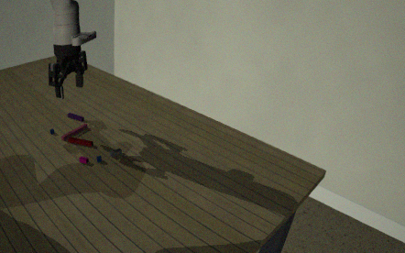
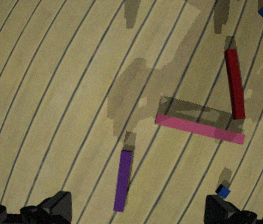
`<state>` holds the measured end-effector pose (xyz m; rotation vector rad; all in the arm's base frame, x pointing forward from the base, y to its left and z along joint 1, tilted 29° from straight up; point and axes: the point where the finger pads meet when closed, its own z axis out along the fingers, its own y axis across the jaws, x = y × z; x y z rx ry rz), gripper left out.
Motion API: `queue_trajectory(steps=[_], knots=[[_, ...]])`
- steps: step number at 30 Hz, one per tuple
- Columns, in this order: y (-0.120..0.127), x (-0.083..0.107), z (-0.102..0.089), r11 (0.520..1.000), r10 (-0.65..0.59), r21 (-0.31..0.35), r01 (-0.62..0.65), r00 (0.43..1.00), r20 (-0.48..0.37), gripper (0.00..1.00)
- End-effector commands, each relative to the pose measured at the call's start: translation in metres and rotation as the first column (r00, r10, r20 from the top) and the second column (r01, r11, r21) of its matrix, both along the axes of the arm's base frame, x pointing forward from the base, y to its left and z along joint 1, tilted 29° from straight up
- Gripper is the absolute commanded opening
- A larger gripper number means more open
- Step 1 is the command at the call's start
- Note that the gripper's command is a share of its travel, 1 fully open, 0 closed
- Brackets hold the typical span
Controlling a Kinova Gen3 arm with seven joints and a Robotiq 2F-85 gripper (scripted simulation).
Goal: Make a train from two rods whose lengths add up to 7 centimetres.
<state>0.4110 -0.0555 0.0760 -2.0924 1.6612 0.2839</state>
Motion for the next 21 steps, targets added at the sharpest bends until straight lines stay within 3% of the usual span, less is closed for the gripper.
queue_trajectory(steps=[1,17,18,21], knots=[[0.004,0.0053,-0.0013,1.0,-0.019,0.001,0.019,1.0,-0.017,1.0],[0.0071,0.0134,-0.0012,0.996,-0.092,0.008,0.093,0.994,-0.056,1.0],[0.0071,0.0134,-0.0012,0.996,-0.092,0.008,0.093,0.994,-0.056,0.24],[0.0071,0.0134,-0.0012,0.996,-0.092,0.008,0.093,0.994,-0.056,0.24]])
